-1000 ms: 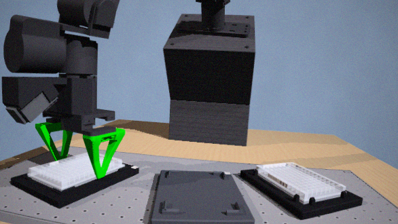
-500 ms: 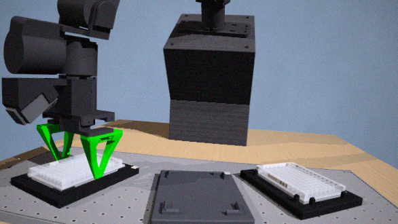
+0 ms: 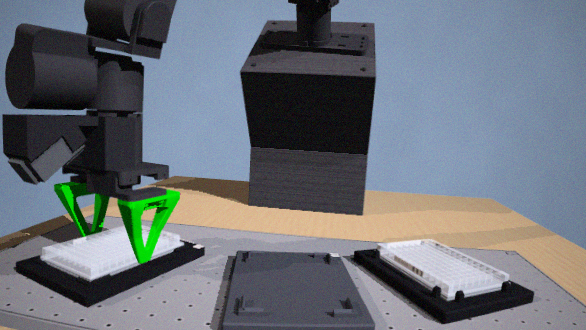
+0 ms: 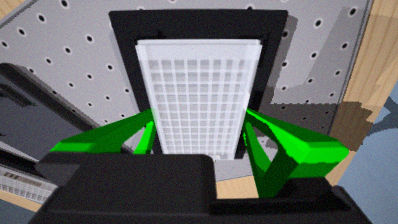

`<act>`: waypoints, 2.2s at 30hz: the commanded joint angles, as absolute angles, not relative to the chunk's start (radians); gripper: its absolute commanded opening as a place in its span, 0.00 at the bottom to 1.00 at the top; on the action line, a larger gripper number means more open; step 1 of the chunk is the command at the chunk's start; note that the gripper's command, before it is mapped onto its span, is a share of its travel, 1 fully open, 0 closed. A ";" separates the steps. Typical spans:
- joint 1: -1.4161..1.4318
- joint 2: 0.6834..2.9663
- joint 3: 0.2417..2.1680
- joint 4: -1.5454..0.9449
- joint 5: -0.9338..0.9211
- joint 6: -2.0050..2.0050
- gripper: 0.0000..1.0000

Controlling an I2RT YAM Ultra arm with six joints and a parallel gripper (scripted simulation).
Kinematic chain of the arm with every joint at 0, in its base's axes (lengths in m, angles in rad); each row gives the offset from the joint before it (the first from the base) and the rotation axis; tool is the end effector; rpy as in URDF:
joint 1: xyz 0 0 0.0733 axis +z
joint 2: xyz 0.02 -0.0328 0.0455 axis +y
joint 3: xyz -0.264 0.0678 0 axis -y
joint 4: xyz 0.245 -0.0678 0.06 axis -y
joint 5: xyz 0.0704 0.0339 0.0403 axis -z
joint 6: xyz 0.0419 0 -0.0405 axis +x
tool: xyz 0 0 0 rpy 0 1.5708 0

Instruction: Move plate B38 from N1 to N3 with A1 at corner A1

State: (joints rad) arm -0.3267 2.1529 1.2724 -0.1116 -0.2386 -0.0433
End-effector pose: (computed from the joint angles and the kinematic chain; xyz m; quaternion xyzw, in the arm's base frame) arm 0.4089 -0.1269 0.0955 0.1008 0.9469 0.0600 0.2994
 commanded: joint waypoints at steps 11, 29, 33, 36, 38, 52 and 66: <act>-0.329 2.146 1.276 -0.110 -0.238 -0.043 0.00; -0.339 2.089 1.246 -0.140 -0.244 -0.051 0.00; -0.343 2.066 1.236 -0.153 -0.246 -0.055 0.00; -0.346 2.049 1.228 -0.163 -0.248 -0.057 0.00; -0.348 2.038 1.223 -0.170 -0.249 -0.059 0.00; -0.361 1.971 1.198 -0.214 -0.256 -0.071 0.00; -0.375 1.906 1.179 -0.263 -0.263 -0.083 0.00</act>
